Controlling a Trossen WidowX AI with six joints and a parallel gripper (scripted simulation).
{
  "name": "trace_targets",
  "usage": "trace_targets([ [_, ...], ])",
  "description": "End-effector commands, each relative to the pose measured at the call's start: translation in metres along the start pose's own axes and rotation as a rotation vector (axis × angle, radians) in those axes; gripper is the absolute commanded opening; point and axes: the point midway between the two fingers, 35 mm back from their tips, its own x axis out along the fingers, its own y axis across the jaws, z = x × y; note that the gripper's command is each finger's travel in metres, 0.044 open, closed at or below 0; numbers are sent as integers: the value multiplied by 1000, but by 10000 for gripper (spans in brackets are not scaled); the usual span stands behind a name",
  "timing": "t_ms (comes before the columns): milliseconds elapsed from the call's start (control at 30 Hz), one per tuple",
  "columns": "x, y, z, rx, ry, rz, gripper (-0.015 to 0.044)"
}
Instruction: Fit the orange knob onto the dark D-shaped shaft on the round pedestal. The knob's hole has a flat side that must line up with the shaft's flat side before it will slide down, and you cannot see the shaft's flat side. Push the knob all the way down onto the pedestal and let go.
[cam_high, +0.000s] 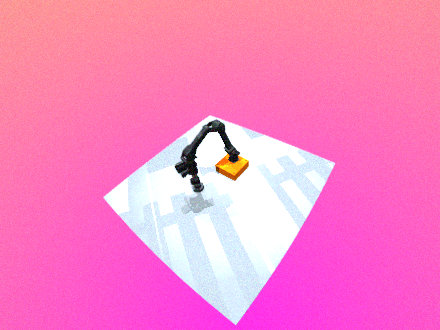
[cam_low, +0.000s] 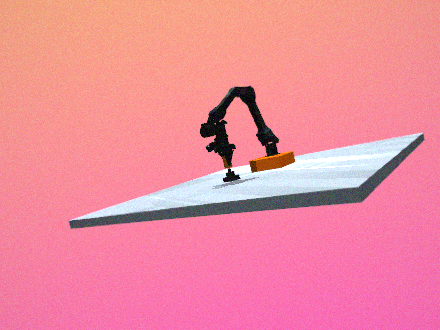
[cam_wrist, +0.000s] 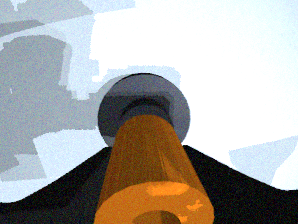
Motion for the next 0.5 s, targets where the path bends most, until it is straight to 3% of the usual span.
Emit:
trace_targets([
  [0,1,0,0,50,-2,-2,0],
  [467,4,0,-1,50,-2,-2,0],
])
